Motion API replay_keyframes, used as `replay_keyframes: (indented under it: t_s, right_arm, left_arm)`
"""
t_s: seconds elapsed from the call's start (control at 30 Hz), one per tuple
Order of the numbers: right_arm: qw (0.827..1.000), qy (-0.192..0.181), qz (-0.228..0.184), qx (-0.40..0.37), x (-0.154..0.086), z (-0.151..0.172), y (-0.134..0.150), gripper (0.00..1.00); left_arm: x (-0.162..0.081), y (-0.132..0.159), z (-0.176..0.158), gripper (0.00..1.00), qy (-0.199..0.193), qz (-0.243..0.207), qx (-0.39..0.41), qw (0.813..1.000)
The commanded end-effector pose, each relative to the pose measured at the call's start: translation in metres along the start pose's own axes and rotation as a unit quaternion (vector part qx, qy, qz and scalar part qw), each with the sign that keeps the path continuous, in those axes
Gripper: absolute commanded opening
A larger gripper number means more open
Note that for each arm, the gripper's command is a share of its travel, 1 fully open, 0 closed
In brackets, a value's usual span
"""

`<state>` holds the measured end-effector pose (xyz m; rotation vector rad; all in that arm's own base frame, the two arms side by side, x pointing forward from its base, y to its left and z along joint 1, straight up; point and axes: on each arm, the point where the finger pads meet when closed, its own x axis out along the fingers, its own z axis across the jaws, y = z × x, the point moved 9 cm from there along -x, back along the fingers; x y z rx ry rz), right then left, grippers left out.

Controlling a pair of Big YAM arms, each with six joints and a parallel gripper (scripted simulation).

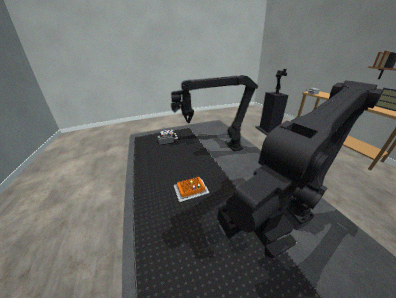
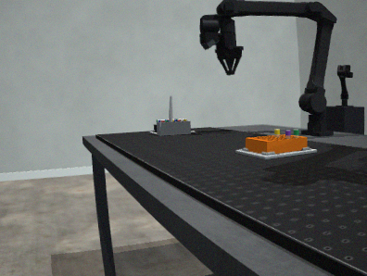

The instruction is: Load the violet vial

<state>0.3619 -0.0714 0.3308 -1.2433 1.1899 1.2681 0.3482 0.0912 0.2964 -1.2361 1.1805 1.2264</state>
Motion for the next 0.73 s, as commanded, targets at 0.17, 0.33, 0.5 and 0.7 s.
replay_keyframes:
  t_s: [0.17, 0.33, 0.5, 0.7]
  right_arm:
    - [0.999, 0.010, -0.043, 0.015, -0.035, 0.006, 0.005, 0.24]
    - [1.000, 0.006, -0.026, 0.006, -0.022, 0.008, 0.004, 0.24]
    - [1.000, 0.006, -0.026, 0.006, -0.022, 0.008, 0.004, 0.24]
    - [1.000, 0.006, -0.026, 0.006, -0.022, 0.008, 0.004, 0.24]
  left_arm:
    - [0.008, -0.002, -0.004, 1.00, 0.005, 0.013, 0.010, 1.000]
    - [0.008, -0.002, -0.004, 1.00, 0.005, 0.013, 0.010, 1.000]
    - [0.008, -0.002, -0.004, 1.00, 0.005, 0.013, 0.010, 1.000]
    - [0.008, -0.002, -0.004, 1.00, 0.005, 0.013, 0.010, 1.000]
